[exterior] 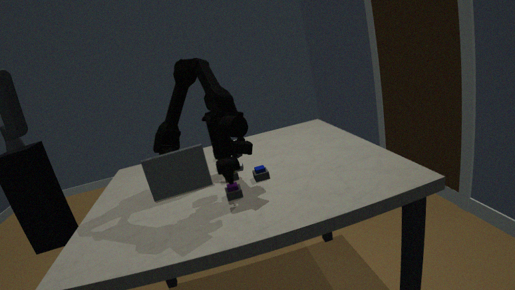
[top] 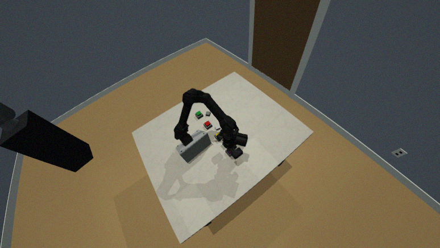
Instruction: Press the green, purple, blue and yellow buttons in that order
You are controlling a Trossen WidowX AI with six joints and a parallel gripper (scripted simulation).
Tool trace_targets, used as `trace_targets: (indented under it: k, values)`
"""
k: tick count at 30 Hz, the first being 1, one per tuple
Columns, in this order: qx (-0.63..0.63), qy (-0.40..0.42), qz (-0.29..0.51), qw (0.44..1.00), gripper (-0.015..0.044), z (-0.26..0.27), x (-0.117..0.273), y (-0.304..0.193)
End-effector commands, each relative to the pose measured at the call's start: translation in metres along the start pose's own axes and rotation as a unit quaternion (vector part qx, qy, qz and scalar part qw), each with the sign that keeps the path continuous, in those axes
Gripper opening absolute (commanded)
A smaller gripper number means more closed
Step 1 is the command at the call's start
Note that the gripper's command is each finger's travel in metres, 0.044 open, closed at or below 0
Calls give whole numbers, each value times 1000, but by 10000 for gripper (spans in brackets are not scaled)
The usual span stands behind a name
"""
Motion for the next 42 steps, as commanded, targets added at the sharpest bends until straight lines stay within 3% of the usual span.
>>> trace_targets:
  k: [1, 25, 29, 34, 39, 42]
  values:
    - [-3, 3, -1, 1000, 20, 1, -8, -1]
    - [-3, 3, -1, 1000, 20, 1, -14, -1]
    - [-4, 2, -1, 1000, 20, 0, 20, -1]
    - [-4, 2, -1, 1000, 20, 0, 22, -1]
    - [-4, 1, 0, 1000, 20, 0, 79, -1]
    - [-4, 1, 0, 1000, 20, 0, 82, -1]
Point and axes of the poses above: the point midway between the two fingers, 35 mm back from their tips, its own x axis back along the fingers, its own z axis across the jaws, y = z × x, the point moved 10 cm from there along x, back along the fingers, and after that the axes turned 13 degrees about -x, right-handed, at the moved point
